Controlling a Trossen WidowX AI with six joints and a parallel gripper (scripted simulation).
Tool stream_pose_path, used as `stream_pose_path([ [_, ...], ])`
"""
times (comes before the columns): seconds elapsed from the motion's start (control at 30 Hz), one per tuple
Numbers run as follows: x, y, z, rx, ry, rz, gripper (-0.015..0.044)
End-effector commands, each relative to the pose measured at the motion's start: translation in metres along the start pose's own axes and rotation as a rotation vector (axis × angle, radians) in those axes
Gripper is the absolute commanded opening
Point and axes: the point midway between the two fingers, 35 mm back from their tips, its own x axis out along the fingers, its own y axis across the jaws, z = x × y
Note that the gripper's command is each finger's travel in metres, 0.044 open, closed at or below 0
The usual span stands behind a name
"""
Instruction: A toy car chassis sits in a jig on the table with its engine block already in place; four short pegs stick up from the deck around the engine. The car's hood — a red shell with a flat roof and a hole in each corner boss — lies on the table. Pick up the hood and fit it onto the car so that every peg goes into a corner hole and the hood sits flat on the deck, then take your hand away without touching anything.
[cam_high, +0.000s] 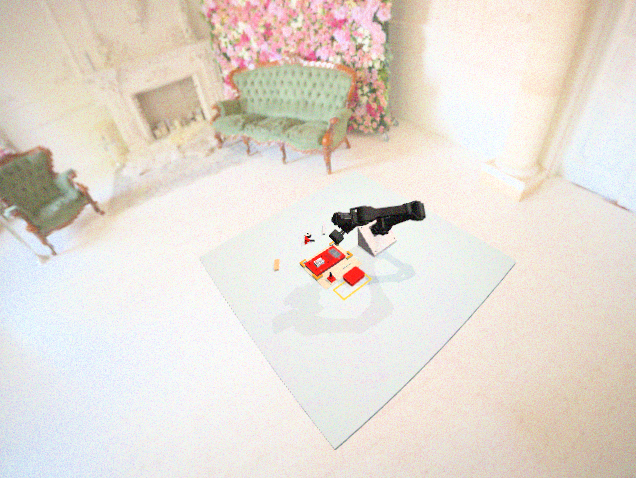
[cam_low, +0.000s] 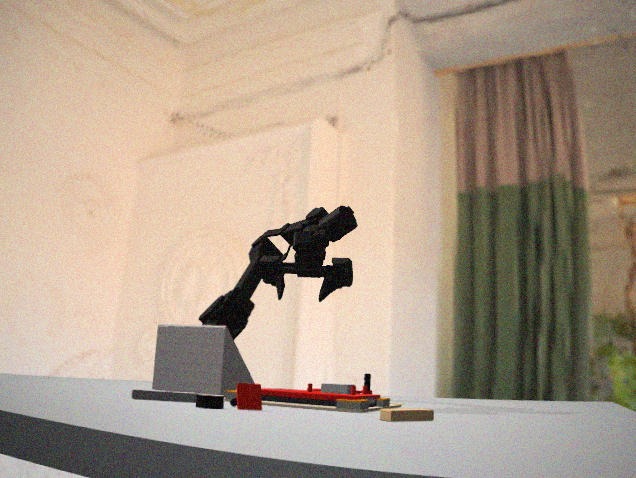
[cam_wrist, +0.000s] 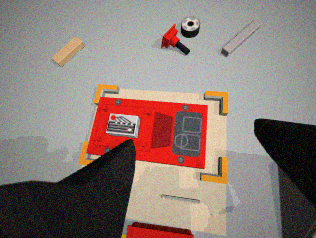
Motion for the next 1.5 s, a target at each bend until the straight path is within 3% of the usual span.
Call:
stream_pose_path([
  [0.0, 0.012, 0.025, -0.047, -0.422, 0.197, 0.08, 0.044],
  [0.47, 0.018, 0.057, -0.153, -1.279, 0.544, 0.454, 0.044],
  [1.47, 0.025, 0.06, -0.158, -1.287, 0.546, 0.46, 0.044],
])
